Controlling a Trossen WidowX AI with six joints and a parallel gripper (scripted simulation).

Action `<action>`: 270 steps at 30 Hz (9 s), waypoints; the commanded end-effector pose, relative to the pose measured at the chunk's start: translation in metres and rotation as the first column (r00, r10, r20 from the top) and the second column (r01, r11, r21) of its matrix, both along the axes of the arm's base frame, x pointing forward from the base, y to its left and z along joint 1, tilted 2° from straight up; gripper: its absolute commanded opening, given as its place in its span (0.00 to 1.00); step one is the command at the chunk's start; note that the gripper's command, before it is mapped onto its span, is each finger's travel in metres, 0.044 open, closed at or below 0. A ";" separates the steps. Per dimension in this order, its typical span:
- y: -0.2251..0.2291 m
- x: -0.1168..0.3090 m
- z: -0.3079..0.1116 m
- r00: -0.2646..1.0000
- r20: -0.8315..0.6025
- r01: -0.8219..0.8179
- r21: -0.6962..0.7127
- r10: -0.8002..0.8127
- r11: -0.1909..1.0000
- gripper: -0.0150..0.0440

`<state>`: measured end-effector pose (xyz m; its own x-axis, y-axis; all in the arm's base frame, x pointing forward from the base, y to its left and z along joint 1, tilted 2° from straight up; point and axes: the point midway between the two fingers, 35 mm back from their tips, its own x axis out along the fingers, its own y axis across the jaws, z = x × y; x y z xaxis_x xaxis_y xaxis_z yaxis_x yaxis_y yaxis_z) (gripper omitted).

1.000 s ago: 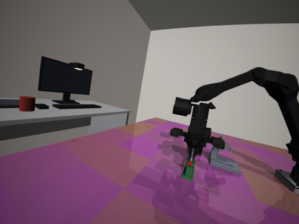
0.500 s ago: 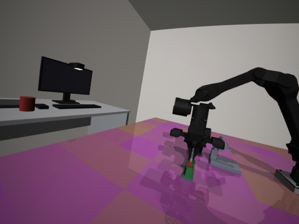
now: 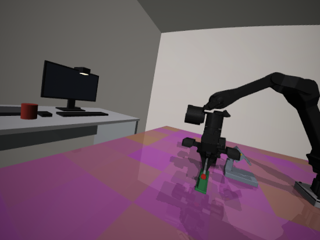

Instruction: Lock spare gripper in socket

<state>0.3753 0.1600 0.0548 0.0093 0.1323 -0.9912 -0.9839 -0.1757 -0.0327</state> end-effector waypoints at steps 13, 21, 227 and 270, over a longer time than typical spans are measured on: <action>0.000 0.000 0.000 1.000 0.000 0.000 0.000 0.000 1.000 0.65; -0.001 -0.002 0.013 1.000 -0.007 0.000 -0.002 0.000 1.000 1.00; -0.182 0.020 0.030 -0.812 -0.069 0.584 -0.108 -0.580 -0.805 0.25; -0.191 0.014 0.001 -0.304 -0.042 0.951 -0.072 -0.952 -0.301 0.25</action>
